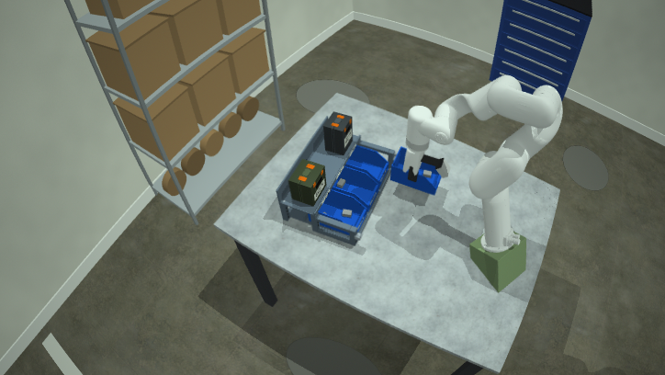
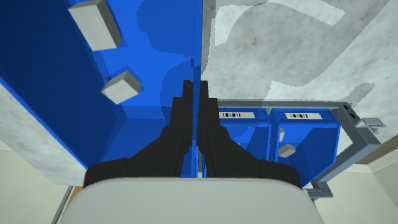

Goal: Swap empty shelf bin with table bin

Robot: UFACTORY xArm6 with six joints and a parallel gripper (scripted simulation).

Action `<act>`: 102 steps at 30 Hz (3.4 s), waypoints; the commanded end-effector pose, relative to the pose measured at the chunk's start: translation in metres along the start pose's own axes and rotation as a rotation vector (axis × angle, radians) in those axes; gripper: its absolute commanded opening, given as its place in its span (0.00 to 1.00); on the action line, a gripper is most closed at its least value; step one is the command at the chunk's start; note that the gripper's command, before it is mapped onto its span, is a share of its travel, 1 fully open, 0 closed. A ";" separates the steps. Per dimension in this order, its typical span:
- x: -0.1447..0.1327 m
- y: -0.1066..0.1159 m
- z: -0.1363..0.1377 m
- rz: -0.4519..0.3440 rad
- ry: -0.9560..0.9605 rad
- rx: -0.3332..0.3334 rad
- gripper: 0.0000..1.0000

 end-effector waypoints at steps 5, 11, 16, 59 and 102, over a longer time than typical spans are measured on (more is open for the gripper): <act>0.000 0.019 0.000 -0.002 0.000 0.002 0.00; 0.000 0.025 0.000 -0.002 0.000 0.002 0.00; 0.000 0.025 0.000 -0.002 0.000 0.002 0.00; 0.001 0.026 0.134 -0.002 0.019 0.002 0.00; 0.001 -0.023 0.136 -0.002 0.019 0.002 0.00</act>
Point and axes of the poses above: the point where the finger pads meet when closed, its own y axis back along the fingers, its own z axis across the jaws, x = y × z, the point moved 8 cm from there along y, back along the fingers, and after that the axes turned 7 degrees about y, right-handed, at the moved point
